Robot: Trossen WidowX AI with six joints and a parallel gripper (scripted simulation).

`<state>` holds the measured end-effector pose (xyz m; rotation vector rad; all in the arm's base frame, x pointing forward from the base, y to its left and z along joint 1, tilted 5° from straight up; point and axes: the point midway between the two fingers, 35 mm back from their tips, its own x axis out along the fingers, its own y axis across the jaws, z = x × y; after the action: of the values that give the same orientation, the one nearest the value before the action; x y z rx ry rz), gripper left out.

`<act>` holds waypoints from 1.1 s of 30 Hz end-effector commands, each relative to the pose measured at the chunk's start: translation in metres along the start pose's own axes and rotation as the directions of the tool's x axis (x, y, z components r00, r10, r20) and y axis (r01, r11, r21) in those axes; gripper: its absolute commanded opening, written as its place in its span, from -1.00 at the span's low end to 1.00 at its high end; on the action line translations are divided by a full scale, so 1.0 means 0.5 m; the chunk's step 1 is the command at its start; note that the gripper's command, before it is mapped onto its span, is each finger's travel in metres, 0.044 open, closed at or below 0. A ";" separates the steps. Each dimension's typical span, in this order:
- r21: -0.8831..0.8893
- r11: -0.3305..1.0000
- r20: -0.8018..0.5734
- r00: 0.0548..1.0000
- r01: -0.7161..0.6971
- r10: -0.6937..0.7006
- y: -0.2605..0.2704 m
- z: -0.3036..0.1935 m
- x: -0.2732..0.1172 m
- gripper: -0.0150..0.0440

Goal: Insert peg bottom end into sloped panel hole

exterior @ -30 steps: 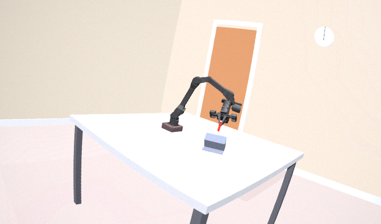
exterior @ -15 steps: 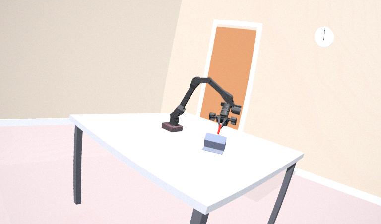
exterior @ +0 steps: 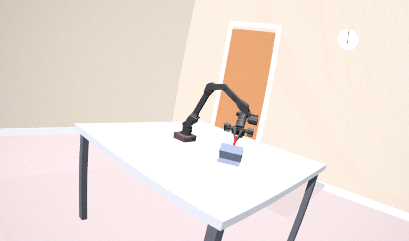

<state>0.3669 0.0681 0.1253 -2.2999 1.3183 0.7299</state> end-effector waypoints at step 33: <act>-0.005 1.000 -0.006 1.000 0.006 -0.006 0.000 -0.001 0.042 -0.49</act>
<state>0.3761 0.0535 0.1127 -2.3144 1.3123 0.7280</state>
